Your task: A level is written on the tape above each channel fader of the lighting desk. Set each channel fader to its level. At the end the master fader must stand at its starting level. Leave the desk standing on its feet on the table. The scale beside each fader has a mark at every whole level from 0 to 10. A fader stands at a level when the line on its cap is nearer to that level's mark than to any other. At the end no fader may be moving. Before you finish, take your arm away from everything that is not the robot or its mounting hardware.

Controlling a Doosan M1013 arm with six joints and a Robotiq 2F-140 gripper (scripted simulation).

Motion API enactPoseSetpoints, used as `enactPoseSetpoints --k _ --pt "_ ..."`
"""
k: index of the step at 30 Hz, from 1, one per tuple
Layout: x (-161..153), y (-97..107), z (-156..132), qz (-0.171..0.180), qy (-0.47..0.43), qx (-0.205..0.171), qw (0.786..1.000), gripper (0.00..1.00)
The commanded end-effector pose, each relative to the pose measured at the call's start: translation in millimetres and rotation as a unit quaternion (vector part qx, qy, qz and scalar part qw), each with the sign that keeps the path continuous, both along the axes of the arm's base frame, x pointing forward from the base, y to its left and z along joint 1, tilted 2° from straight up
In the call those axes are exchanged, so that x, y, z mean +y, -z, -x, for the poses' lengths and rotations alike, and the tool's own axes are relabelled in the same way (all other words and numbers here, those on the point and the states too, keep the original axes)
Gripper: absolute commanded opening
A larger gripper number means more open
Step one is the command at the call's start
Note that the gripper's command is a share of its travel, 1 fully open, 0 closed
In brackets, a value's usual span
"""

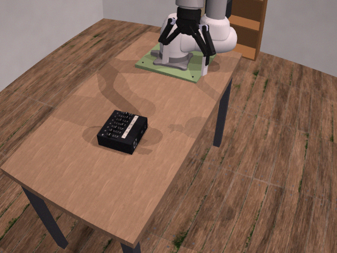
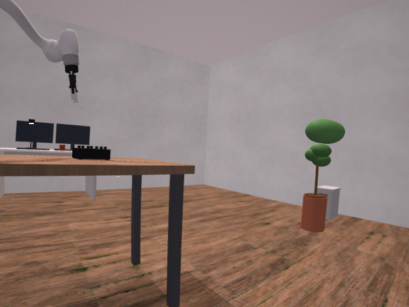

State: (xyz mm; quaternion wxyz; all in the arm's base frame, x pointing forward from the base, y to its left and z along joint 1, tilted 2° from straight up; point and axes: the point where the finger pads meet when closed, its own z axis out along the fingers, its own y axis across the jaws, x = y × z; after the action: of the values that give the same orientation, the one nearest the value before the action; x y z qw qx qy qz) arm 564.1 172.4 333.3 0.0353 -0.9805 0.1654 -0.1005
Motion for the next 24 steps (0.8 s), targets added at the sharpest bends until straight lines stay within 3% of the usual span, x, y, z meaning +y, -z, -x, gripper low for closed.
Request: enactPoseSetpoints --k 1,18,20,22,23,24 --pt "0.0 -0.1 0.0 0.0 0.0 0.0 1.0 1.0" --pt "-0.8 0.5 -0.4 0.0 0.0 0.0 1.0 1.0" --pt "-16.5 12.4 -8.2 0.005 -0.008 0.008 1.0 1.0" --pt "-58.6 43.0 -25.3 0.013 -0.027 0.028 0.999 1.0" --pt "-58.6 43.0 -25.3 0.013 -0.027 0.028 0.999 1.0" --pt "-84.7 61.4 -32.9 0.017 -0.04 0.042 0.998 1.0"
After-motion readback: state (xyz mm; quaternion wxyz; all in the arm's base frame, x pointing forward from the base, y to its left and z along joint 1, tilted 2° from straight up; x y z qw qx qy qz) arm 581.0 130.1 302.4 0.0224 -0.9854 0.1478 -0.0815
